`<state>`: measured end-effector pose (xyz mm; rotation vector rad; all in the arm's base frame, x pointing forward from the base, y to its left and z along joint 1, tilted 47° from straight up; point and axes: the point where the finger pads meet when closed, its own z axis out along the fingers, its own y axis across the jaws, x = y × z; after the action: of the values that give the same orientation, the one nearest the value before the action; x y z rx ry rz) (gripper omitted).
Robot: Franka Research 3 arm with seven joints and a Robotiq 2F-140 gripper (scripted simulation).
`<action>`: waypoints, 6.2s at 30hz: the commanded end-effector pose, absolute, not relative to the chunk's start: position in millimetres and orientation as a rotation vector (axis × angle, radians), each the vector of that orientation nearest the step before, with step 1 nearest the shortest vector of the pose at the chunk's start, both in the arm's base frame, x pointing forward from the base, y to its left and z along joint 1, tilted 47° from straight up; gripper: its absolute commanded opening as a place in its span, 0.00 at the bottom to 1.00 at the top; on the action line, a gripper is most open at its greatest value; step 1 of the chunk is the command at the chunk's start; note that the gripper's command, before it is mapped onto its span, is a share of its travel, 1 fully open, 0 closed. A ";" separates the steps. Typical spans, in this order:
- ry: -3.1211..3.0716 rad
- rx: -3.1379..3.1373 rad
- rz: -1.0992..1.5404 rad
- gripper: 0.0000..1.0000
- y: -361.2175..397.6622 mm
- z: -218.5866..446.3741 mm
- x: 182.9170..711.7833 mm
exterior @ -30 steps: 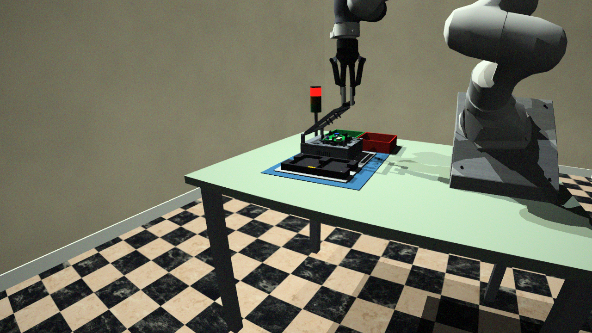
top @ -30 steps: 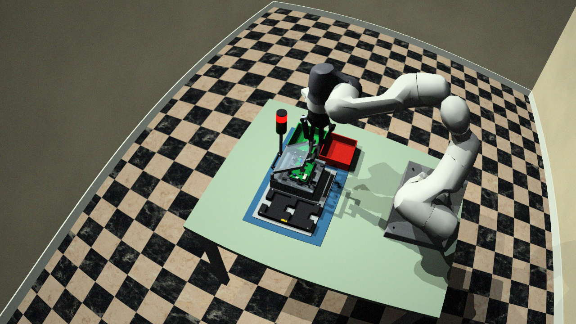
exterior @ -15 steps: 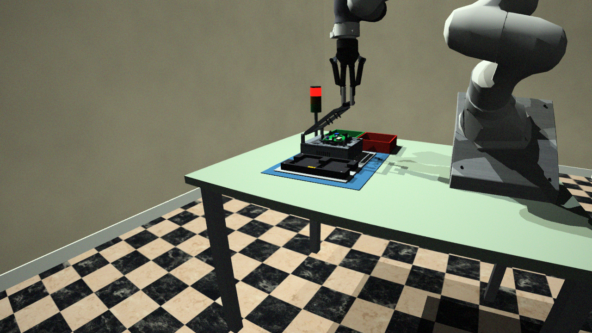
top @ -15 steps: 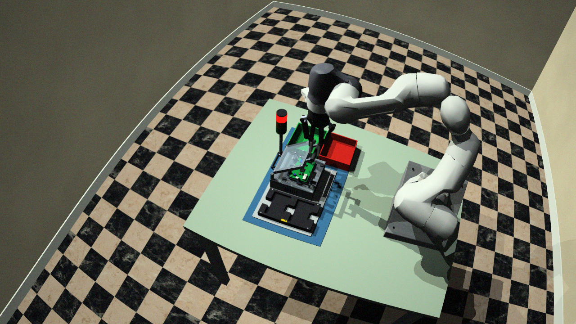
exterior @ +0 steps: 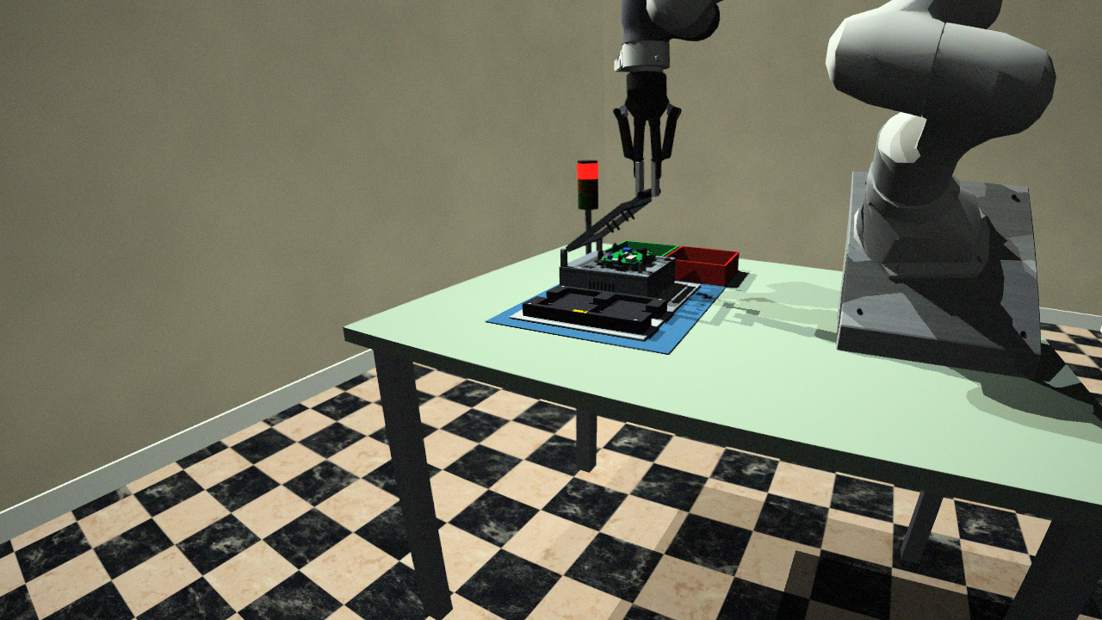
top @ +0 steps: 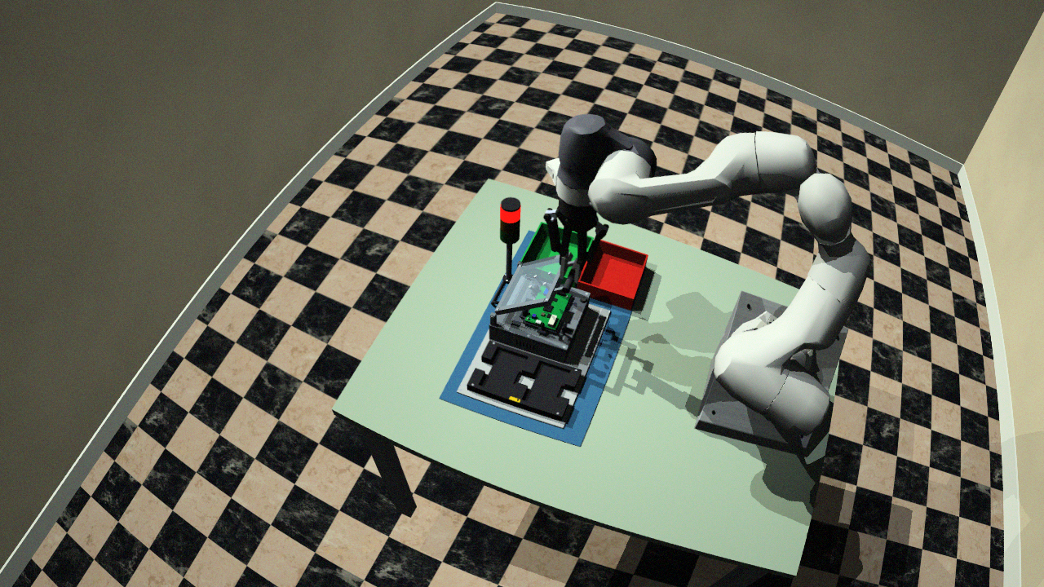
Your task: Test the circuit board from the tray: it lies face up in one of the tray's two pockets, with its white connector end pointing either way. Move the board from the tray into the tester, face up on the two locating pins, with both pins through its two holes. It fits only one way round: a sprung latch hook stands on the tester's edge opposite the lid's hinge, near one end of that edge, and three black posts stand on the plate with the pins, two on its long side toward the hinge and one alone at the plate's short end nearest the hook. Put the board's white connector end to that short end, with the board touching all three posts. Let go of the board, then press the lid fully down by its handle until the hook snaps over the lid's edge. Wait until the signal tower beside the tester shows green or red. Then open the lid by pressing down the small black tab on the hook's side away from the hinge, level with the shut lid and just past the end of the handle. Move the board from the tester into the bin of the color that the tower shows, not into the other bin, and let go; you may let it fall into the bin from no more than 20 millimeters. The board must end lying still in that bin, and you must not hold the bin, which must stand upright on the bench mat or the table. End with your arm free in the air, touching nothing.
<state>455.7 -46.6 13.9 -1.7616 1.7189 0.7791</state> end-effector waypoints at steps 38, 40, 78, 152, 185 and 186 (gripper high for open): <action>1.720 -1.754 0.775 0.16 -43.1 9.8 453.4; 1.720 -1.754 0.775 0.16 -43.1 9.8 453.3; 1.720 -1.754 0.775 0.00 -42.1 8.0 451.2; 1.720 -1.754 0.775 0.00 -74.1 38.0 498.2; 1.720 -1.754 0.775 0.00 -74.7 38.6 499.4; 1.720 -1.754 0.775 0.00 -74.7 38.6 499.4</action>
<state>490.9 -69.4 34.6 -1.7684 1.7165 0.8039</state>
